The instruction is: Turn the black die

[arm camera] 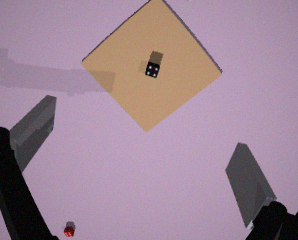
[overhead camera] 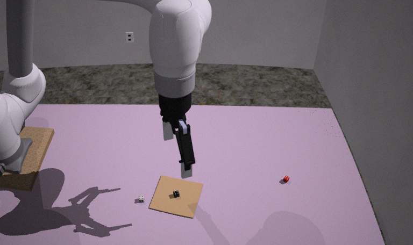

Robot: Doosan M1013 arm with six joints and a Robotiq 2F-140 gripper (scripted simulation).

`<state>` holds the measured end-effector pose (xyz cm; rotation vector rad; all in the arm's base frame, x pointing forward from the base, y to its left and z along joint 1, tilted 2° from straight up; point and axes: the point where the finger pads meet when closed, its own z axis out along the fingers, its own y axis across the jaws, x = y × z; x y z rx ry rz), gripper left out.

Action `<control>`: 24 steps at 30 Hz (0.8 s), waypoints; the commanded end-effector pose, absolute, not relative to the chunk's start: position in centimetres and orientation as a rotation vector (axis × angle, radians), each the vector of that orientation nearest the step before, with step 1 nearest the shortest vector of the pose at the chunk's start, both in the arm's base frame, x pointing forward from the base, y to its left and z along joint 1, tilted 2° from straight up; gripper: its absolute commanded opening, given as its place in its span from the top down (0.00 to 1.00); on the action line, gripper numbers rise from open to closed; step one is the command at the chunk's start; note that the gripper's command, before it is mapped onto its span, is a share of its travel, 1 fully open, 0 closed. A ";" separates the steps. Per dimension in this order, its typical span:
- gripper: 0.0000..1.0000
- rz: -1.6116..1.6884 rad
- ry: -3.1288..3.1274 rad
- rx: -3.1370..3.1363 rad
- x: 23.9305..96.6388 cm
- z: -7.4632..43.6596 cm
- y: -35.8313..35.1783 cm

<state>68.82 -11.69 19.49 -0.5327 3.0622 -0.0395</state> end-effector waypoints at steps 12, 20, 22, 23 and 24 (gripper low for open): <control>0.00 -0.039 3.062 -0.533 68.8 20.1 -11.7; 0.00 -0.039 3.062 -0.533 68.8 20.1 -11.7; 0.00 -0.039 3.062 -0.533 68.8 20.1 -11.7; 0.00 -0.039 3.062 -0.533 68.8 20.1 -11.7; 0.00 -0.039 3.062 -0.533 68.8 20.1 -11.7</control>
